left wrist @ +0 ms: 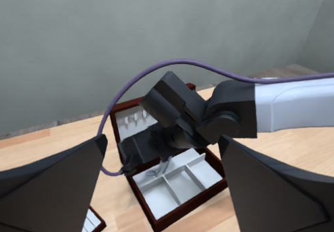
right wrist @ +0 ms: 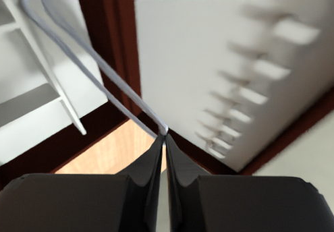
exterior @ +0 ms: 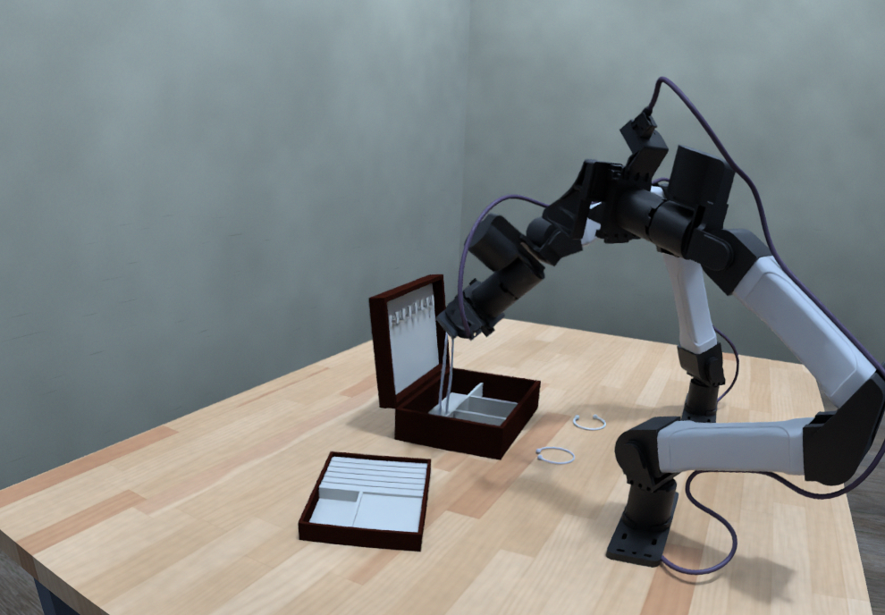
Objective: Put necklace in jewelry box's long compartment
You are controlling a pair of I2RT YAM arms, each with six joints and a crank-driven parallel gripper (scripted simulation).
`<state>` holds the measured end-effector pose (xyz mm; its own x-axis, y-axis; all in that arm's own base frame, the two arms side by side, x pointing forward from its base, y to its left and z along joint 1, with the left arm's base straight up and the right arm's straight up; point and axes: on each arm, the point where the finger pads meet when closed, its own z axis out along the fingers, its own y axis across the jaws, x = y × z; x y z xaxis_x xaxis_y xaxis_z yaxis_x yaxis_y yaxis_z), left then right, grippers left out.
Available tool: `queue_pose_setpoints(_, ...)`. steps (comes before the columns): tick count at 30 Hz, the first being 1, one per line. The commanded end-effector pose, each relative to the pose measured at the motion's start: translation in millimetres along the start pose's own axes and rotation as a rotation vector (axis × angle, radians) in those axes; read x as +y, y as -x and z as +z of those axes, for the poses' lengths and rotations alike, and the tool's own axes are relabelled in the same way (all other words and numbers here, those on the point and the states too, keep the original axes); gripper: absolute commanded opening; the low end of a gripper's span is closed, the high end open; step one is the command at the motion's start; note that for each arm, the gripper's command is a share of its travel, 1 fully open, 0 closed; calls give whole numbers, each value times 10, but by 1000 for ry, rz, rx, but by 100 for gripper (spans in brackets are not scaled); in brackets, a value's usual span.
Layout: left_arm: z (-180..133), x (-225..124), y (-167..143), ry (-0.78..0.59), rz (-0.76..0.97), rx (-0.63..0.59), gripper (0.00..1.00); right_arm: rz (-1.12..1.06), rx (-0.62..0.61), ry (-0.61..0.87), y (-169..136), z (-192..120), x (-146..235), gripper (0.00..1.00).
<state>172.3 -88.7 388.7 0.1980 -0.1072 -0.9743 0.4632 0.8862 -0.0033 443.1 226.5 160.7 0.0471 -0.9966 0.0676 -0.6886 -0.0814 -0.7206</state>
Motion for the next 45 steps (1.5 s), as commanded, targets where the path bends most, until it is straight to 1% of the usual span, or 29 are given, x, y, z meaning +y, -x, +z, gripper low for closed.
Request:
queue_pose_setpoints(1, -3, 0, 20, -2, 2, 0, 100, 48, -63, -99, -33, -122, -248, 0)
queue_pose_setpoints(12, -3, 0, 20, -2, 2, 0, 100, 46, -61, -101, -405, 350, 218, 0)
queue_pose_setpoints(15, -3, 0, 20, -2, 2, 0, 100, 35, -53, -81, -485, 533, 406, 0)
queue_pose_setpoints(24, -3, 0, 20, -2, 2, 0, 100, 35, -52, -81, -579, 640, 518, 0)
queue_pose_setpoints(28, -3, 0, 20, -2, 2, 0, 100, 40, -57, -95, -562, 628, 453, 0)
queue_pose_setpoints(30, -3, 0, 20, -2, 2, 0, 100, 42, -54, -96, -586, 540, 459, 24)
queue_pose_setpoints(31, -3, 0, 20, -2, 2, 0, 100, 41, -49, -89, -594, 494, 486, 32)
queue_pose_setpoints(32, -3, 0, 20, -2, 2, 0, 100, 40, -48, -82, -595, 437, 508, 32)
queue_pose_setpoints(34, -3, 0, 20, -2, 2, 0, 100, 40, -48, -82, -595, 437, 508, 32)
queue_pose_setpoints(35, -3, 0, 20, -2, 2, 0, 100, 39, -42, -75, -610, 362, 535, 32)
queue_pose_setpoints(38, -3, 0, 20, -2, 2, 0, 100, 39, -37, -75, -628, 238, 594, 69)
queue_pose_setpoints(40, -3, 0, 20, -2, 2, 0, 100, 39, -37, -75, -634, 121, 605, 69)
queue_pose_setpoints(45, -3, 0, 20, -2, 2, 0, 100, 38, -37, -75, -662, -352, 648, 69)
